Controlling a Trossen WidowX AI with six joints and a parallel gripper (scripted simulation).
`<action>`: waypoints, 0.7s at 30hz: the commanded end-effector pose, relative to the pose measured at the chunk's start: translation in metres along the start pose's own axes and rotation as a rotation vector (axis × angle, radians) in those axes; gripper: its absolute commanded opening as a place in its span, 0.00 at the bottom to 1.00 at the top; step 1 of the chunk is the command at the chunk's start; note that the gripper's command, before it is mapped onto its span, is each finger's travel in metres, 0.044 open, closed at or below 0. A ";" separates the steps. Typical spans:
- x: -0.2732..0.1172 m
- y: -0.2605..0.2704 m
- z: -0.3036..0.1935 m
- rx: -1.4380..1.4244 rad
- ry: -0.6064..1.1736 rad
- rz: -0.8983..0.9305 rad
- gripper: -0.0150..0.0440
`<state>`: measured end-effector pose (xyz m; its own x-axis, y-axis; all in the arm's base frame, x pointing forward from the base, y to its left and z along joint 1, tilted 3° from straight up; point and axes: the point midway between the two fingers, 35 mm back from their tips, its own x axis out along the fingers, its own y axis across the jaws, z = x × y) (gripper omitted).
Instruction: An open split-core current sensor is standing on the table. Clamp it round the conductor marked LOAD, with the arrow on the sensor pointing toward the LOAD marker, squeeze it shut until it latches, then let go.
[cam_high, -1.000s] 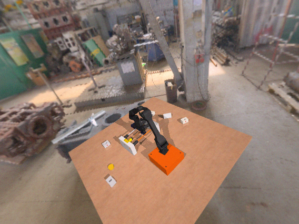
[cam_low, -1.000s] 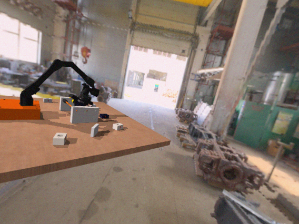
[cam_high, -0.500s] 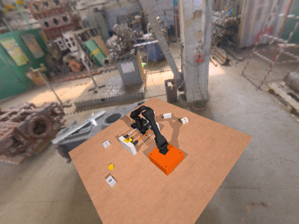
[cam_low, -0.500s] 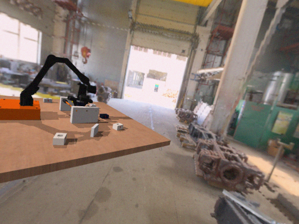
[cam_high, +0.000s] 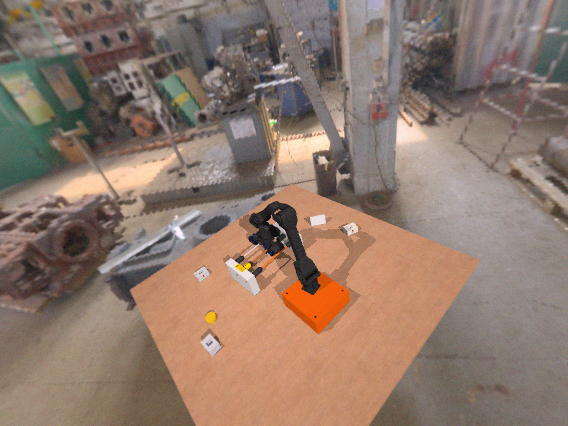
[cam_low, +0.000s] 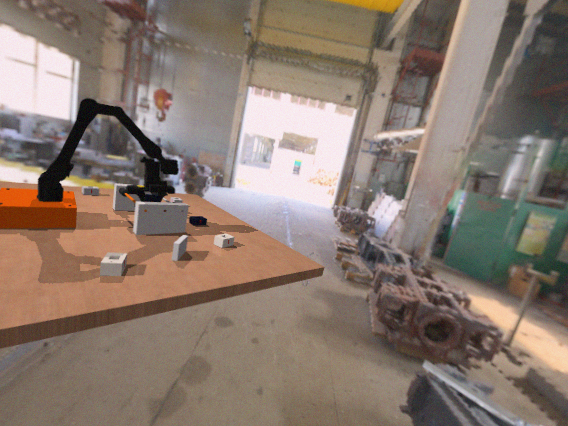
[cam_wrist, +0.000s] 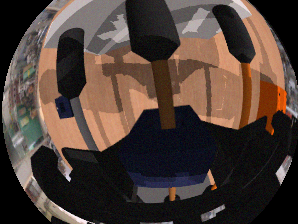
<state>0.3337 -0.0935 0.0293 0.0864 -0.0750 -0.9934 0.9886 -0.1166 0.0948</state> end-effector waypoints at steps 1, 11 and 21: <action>-0.001 -0.001 0.000 -0.004 0.003 0.061 0.25; 0.001 -0.001 0.000 -0.003 0.002 0.060 0.25; 0.001 -0.001 0.000 0.001 0.000 0.056 0.57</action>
<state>0.3325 -0.0935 0.0284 0.1418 -0.0812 -0.9866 0.9822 -0.1128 0.1504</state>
